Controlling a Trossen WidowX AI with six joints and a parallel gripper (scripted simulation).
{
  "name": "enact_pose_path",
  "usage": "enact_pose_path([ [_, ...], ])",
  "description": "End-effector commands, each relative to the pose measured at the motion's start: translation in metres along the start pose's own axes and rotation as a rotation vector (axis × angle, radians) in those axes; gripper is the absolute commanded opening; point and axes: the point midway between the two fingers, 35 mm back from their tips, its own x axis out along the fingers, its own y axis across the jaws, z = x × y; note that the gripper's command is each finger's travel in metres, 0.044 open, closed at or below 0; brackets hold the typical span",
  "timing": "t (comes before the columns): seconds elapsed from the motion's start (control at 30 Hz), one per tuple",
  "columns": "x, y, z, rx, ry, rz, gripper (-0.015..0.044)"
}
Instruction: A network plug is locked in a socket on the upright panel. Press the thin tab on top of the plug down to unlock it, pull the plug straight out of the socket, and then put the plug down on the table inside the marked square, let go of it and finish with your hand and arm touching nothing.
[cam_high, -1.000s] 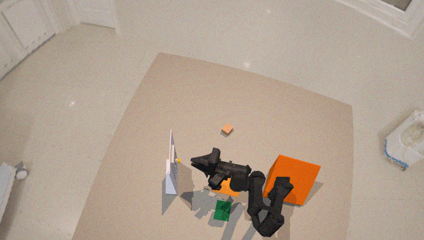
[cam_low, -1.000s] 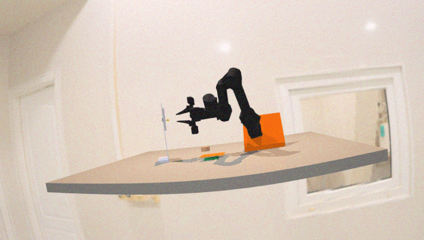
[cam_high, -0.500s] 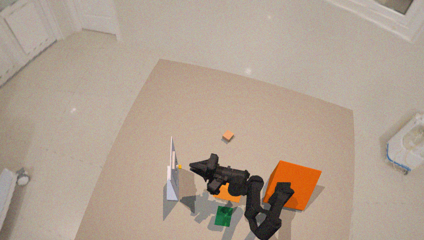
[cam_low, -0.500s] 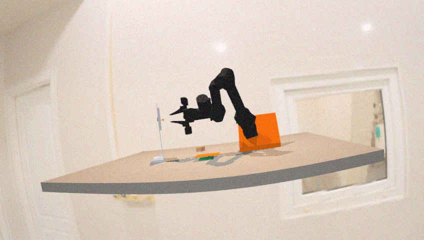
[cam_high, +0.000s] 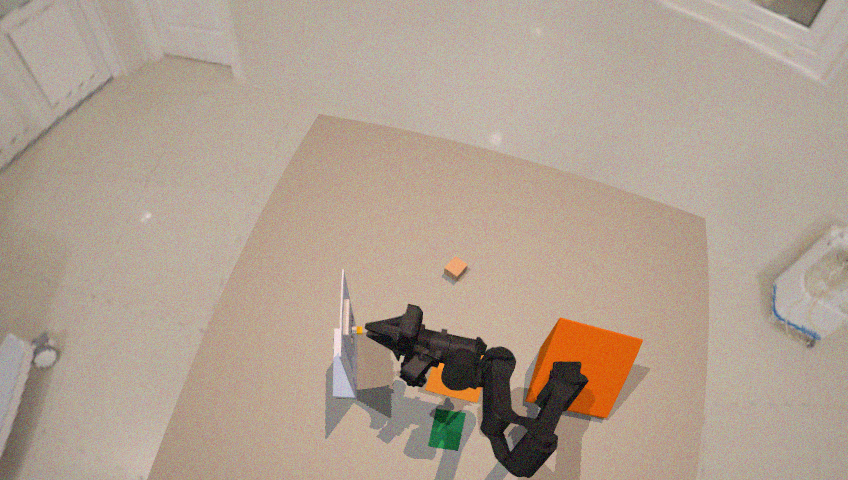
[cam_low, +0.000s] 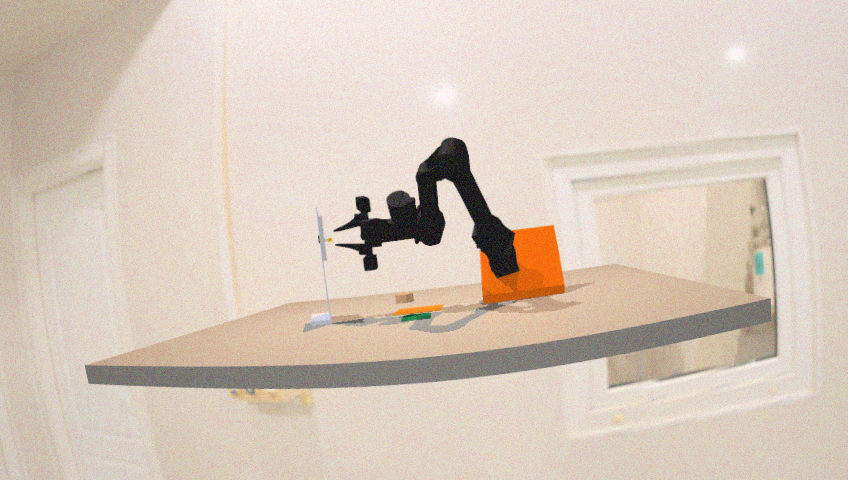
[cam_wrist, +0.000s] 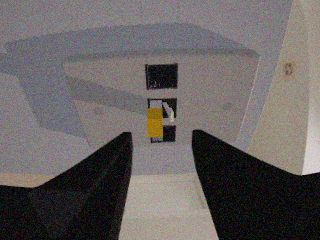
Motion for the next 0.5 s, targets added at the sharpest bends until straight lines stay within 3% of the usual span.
enact_pose_path([
  [0.0,0.007,0.001,0.002,-0.007,0.001,-0.003,0.0156],
  [0.33,0.020,0.002,0.006,-0.015,-0.001,-0.011,0.0156],
  [0.4,0.020,0.002,0.006,-0.015,-0.001,-0.011,0.0104],
  [0.47,0.020,0.002,0.006,-0.015,-0.001,-0.011,0.0090],
])
